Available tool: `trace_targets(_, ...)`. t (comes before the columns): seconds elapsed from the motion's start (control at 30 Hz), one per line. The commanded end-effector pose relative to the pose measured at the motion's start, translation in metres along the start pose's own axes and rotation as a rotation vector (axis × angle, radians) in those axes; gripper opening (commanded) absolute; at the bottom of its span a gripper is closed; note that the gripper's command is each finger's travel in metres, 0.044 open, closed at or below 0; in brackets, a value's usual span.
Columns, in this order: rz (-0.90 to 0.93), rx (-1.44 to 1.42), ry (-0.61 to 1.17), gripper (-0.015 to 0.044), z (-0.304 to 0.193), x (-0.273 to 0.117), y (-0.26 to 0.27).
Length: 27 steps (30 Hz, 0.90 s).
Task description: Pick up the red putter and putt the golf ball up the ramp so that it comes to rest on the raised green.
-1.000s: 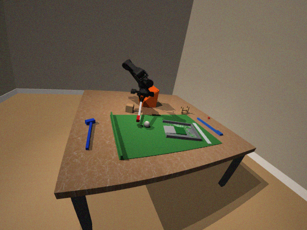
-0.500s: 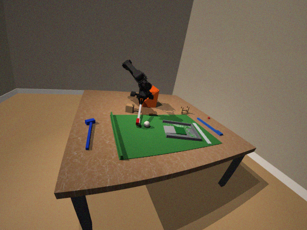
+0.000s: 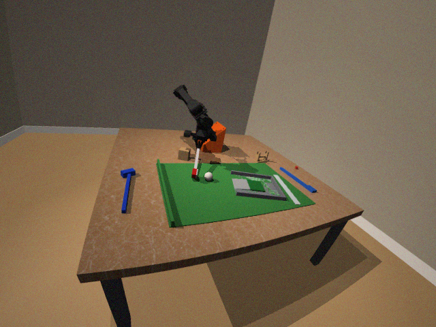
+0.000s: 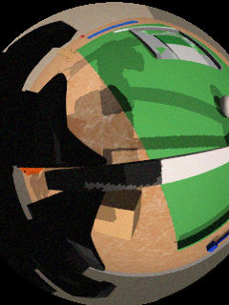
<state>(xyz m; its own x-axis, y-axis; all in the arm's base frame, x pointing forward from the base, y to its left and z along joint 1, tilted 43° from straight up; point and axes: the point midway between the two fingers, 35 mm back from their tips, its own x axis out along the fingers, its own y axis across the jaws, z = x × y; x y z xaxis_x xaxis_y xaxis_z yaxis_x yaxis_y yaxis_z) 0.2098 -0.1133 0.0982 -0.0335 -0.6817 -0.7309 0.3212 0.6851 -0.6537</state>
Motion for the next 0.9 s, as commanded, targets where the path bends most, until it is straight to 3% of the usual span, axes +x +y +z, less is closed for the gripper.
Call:
trace_targets(0.0, -0.001, 0.007, -0.011, 0.0, 0.002, 0.0, -0.014)
trace_targets(0.33, -0.001, 0.007, -0.005, 0.0, 0.001, 0.002, -0.017)
trace_targets(0.67, 0.005, 0.006, -0.011, 0.0, 0.003, 0.001, 0.108)
trace_targets(0.87, 0.002, 0.006, -0.012, 0.0, 0.001, -0.001, 0.117)
